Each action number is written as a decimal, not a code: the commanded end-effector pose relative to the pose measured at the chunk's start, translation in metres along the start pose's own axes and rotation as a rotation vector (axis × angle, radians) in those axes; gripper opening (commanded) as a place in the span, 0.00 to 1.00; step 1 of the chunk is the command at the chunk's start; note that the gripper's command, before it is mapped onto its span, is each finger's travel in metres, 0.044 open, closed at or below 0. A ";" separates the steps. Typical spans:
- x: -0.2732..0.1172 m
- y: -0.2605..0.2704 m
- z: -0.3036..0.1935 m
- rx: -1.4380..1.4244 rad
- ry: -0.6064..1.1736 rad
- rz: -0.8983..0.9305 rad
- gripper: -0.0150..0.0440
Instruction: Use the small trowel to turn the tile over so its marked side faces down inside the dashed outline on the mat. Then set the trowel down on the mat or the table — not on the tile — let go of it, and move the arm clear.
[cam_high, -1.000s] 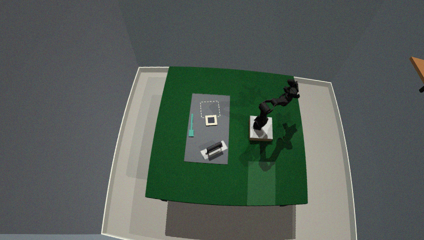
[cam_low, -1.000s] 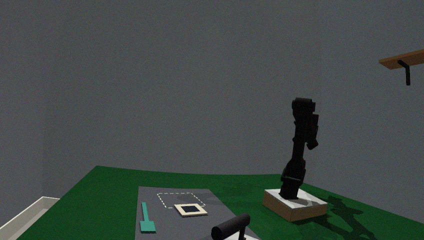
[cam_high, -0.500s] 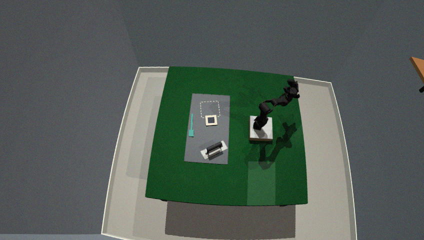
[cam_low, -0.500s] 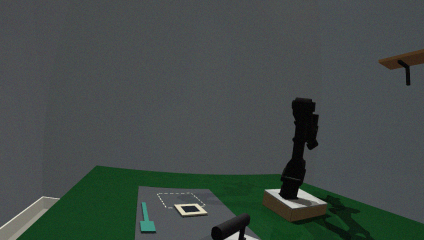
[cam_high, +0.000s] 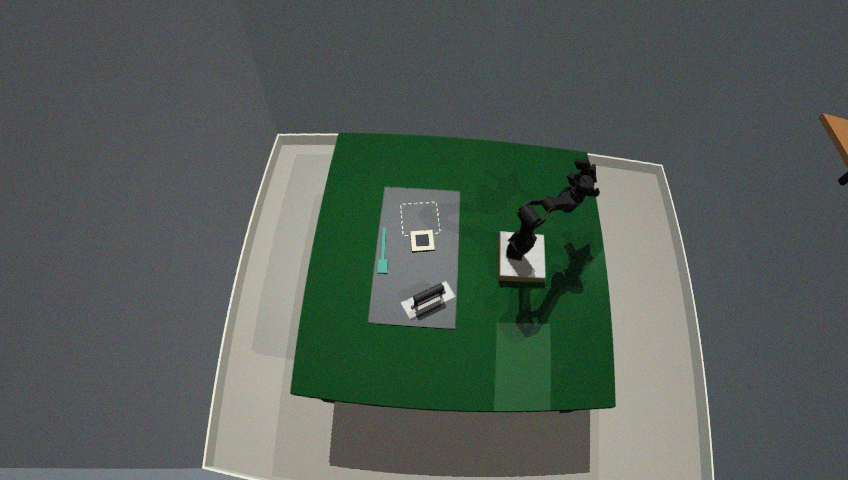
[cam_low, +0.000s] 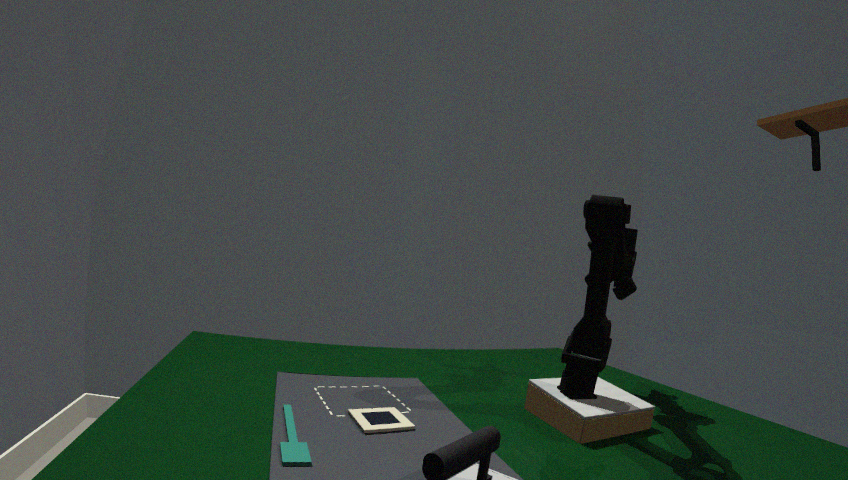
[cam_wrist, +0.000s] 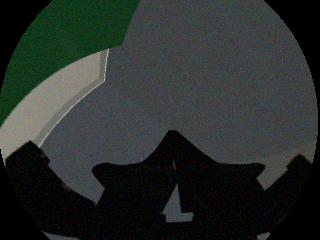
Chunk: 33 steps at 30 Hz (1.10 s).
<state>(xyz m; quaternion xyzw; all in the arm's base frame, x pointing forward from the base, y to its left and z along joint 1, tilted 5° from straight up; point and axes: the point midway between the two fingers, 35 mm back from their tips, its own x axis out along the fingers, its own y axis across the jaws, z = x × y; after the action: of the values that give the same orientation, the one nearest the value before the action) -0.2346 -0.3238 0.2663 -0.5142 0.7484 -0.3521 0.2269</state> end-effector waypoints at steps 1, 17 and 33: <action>0.000 0.000 0.000 0.000 0.000 0.000 0.25; 0.006 -0.019 0.041 0.094 -0.120 -0.023 0.71; 0.022 -0.065 0.122 0.561 -0.376 0.029 0.71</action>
<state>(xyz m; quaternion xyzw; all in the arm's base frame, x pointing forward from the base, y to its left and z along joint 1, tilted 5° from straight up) -0.1309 -0.3874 0.2371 -0.4880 0.5968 -0.4305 0.4694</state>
